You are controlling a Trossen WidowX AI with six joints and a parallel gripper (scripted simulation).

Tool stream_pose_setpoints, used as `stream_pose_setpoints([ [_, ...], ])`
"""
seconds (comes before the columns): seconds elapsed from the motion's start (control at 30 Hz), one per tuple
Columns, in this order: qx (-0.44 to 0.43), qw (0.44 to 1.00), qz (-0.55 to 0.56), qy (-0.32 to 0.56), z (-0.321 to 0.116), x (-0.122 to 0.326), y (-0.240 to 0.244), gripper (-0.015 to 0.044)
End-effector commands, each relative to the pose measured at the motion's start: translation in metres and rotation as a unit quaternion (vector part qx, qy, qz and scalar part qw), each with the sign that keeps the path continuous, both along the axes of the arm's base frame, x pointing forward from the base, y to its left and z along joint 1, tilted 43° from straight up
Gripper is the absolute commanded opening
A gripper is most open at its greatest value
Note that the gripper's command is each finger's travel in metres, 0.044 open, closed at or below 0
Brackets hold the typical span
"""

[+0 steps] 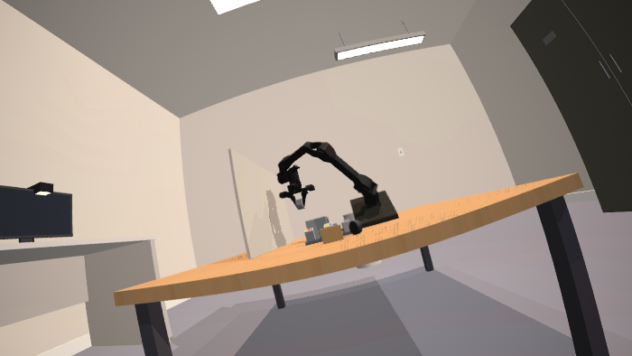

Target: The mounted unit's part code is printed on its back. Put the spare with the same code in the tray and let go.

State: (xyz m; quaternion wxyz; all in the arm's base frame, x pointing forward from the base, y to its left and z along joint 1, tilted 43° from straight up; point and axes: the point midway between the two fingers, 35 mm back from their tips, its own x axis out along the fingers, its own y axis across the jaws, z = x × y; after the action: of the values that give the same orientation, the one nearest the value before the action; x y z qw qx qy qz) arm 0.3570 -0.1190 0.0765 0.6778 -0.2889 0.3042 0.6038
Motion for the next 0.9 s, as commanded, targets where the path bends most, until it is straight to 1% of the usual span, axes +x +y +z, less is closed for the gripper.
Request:
stream_pose_setpoints([
  [0.0, -0.002, 1.0, 0.001, -0.001, -0.021, -0.002, -0.026, 0.0],
  [0.6, 0.009, 1.0, 0.012, -0.008, -0.108, -0.032, -0.106, 0.0],
  [0.87, 0.01, 1.0, 0.013, -0.008, -0.113, -0.034, -0.11, 0.0],
])
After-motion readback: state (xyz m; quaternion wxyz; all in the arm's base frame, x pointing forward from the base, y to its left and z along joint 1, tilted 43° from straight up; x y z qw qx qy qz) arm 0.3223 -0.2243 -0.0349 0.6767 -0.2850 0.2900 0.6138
